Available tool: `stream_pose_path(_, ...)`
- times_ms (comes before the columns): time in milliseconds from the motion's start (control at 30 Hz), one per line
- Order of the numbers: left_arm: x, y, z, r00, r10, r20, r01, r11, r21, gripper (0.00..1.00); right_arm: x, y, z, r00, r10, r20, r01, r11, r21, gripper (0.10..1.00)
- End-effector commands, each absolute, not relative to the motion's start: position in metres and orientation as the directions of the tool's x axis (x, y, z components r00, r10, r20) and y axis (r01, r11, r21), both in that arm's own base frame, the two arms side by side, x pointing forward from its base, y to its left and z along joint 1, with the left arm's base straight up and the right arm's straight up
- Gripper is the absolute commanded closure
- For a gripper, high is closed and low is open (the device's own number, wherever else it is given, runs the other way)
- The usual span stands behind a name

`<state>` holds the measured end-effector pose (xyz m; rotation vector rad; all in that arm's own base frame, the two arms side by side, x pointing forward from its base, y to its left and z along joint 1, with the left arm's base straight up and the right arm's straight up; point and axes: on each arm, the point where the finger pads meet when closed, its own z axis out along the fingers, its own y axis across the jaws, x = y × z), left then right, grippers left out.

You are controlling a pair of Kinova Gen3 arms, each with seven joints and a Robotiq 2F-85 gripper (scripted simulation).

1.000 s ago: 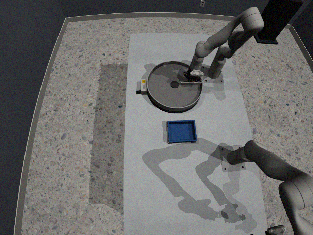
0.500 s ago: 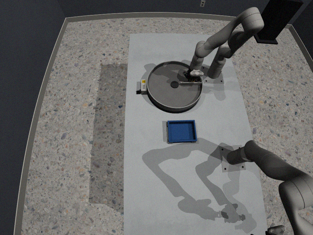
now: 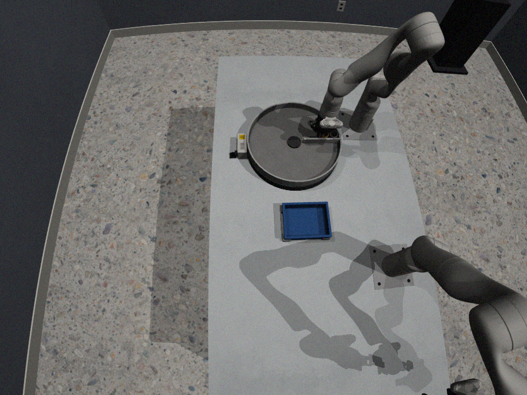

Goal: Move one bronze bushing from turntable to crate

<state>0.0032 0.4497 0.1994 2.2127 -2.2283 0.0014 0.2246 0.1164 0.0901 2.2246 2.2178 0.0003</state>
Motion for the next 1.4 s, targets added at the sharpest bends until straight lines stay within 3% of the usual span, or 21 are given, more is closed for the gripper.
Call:
stream_pose_path(0,0.0031,0.4500,0.2000,-0.007,-1.000,0.000,-1.000,0.007,0.000,0.001,0.2249,0.1165,0.0903,0.003,1.000,0.000,1.000,-0.003,0.001,1.000)
stream_pose_path(1367,0.0031,0.4500,0.2000,-0.007,-1.000,0.000,-1.000,0.007,0.000,0.001,0.2249,0.1165,0.0988,0.003,1.000,0.000,1.000,-0.003,0.001,1.000)
